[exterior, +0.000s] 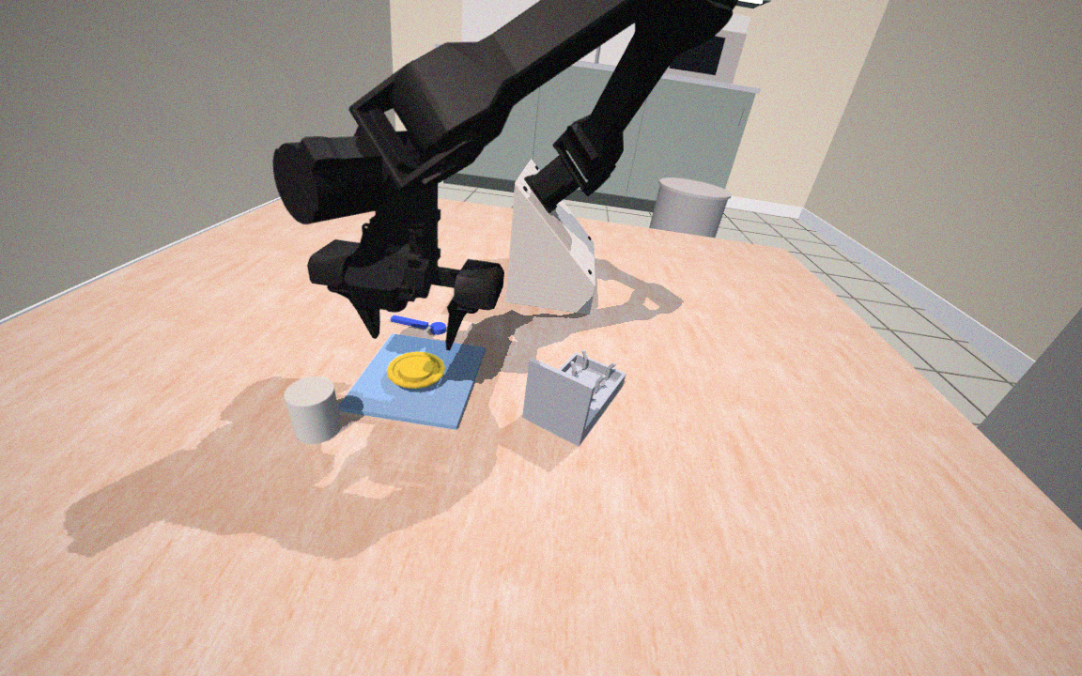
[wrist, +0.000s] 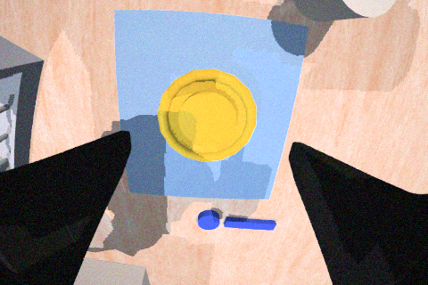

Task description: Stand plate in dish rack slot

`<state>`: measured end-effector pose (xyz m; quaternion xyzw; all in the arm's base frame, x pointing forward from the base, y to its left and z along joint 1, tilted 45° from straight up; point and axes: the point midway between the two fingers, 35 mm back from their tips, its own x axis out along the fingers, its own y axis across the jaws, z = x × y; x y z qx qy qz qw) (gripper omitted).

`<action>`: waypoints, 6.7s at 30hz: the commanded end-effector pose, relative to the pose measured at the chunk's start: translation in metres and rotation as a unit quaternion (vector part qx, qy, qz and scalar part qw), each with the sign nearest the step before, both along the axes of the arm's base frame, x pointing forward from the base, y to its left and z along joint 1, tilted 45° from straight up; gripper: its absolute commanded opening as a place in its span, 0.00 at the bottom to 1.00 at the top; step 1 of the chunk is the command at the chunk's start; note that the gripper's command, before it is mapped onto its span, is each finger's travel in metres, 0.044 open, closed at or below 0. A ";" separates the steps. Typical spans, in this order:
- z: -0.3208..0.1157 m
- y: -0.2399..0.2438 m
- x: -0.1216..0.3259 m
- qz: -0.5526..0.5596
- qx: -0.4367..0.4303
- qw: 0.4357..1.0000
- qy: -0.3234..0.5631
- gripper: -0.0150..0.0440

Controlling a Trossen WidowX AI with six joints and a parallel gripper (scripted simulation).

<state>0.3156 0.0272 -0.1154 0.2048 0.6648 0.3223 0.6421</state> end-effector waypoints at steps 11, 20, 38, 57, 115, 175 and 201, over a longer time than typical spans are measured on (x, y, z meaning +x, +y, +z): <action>-0.019 0.019 -0.004 -0.001 0.004 1.000 0.007 0.93; -0.028 0.030 -0.006 -0.001 0.005 1.000 0.007 0.93; -0.034 0.036 -0.007 -0.001 0.006 1.000 0.007 0.87; -0.022 0.019 0.001 -0.001 -0.001 1.000 0.001 0.43; 0.177 -0.014 -0.012 -0.322 -0.044 0.894 0.309 0.25; 0.183 0.070 -0.119 -0.624 -0.227 0.620 0.418 0.25; 0.135 0.083 -0.118 -0.609 -0.309 0.718 0.134 0.25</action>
